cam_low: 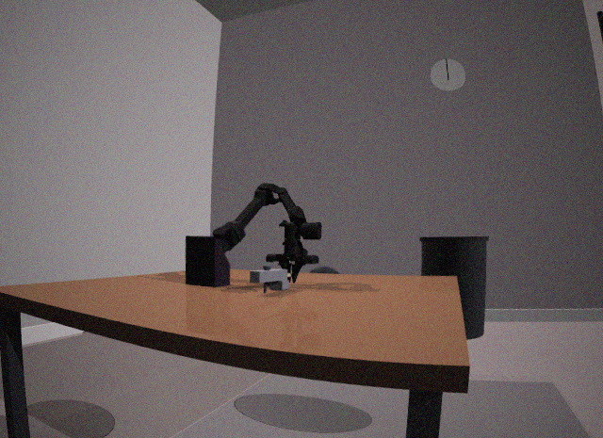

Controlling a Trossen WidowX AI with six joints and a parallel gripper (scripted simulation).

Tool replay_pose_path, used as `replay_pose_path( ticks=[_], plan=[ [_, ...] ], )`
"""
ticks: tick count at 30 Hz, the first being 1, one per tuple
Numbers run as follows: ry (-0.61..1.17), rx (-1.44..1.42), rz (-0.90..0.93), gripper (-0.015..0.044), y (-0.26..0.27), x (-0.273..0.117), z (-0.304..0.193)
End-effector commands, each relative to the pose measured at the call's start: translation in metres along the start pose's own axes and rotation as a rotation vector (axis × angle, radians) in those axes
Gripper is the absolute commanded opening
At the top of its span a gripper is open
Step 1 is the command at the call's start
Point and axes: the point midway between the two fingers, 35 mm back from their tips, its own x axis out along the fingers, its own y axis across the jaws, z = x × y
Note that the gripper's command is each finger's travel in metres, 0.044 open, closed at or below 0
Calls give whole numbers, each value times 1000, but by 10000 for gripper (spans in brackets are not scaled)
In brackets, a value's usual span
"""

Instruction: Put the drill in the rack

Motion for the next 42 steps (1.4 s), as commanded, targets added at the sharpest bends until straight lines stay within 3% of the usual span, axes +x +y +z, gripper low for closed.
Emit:
replay_pose_path(
  ticks=[1, 12, 42],
  plan=[
    [0, 0, 2, 158, 0, 0, -1],
    [-2, -7, -8, 440, -1, 1, -4],
    [-1, -7, -8, 440, -2, 3, -15]
  ],
)
